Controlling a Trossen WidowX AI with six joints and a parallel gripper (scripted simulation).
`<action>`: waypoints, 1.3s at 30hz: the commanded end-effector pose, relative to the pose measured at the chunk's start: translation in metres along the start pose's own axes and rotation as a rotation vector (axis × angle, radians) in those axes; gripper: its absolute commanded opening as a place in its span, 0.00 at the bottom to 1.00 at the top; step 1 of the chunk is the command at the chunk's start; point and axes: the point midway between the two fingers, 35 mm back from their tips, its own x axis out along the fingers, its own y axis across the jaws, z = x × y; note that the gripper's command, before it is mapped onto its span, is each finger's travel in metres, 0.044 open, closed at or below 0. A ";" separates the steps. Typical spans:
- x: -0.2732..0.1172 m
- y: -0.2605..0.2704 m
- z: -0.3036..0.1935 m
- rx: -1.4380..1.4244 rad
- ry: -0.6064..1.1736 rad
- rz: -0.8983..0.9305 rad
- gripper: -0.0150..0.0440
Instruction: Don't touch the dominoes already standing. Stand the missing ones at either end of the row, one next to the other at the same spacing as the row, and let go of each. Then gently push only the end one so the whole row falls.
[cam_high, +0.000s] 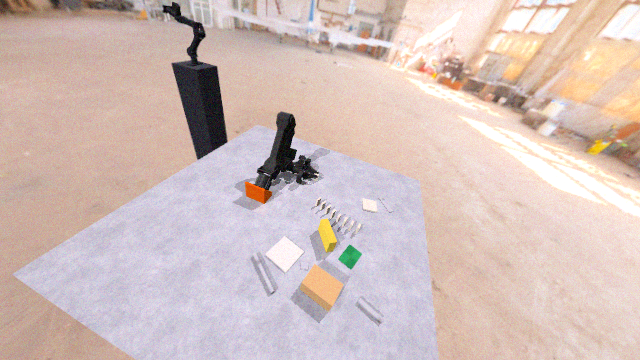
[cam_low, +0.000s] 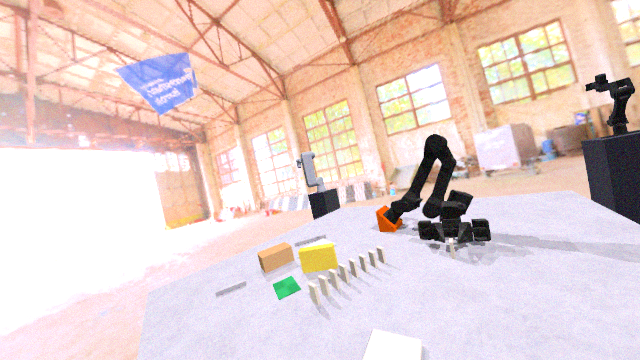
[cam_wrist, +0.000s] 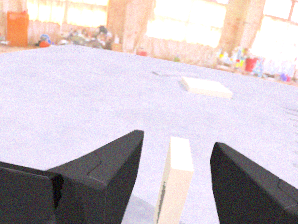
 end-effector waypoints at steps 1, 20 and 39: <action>0.000 0.001 0.000 0.009 0.001 0.004 0.69; 0.000 0.001 0.048 0.003 -0.001 0.001 1.00; 0.070 0.006 0.057 -0.138 0.040 -0.080 1.00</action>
